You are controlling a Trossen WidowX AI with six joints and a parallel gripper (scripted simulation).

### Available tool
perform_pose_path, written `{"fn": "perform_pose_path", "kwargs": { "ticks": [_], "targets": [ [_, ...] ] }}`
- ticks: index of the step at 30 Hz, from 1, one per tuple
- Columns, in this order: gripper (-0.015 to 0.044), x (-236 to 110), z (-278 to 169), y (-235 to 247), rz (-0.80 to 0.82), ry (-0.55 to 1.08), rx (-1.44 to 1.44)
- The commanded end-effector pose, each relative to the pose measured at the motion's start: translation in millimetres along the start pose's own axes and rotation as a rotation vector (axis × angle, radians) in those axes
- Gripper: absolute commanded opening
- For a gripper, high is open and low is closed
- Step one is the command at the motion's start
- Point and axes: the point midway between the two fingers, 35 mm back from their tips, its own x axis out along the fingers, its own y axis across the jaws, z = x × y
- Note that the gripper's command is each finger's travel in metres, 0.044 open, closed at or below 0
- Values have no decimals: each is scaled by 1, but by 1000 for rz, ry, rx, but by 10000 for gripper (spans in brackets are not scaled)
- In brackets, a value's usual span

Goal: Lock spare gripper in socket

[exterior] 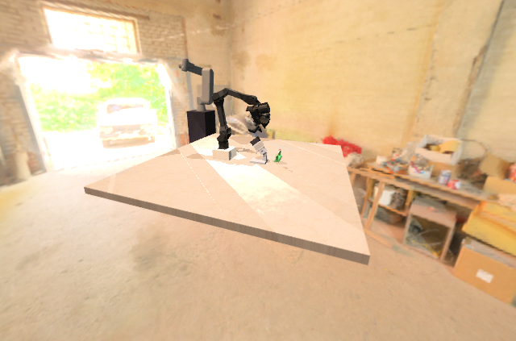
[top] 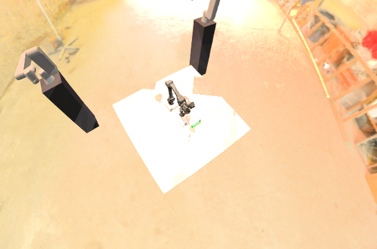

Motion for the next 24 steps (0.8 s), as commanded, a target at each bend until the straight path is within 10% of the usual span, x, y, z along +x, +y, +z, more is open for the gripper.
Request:
{"fn": "perform_pose_path", "kwargs": {
  "ticks": [1,24],
  "targets": [
    [180,27,49,14,-357,131,-812],
    [180,84,101,41,-741,739,-1959]
  ]
}}
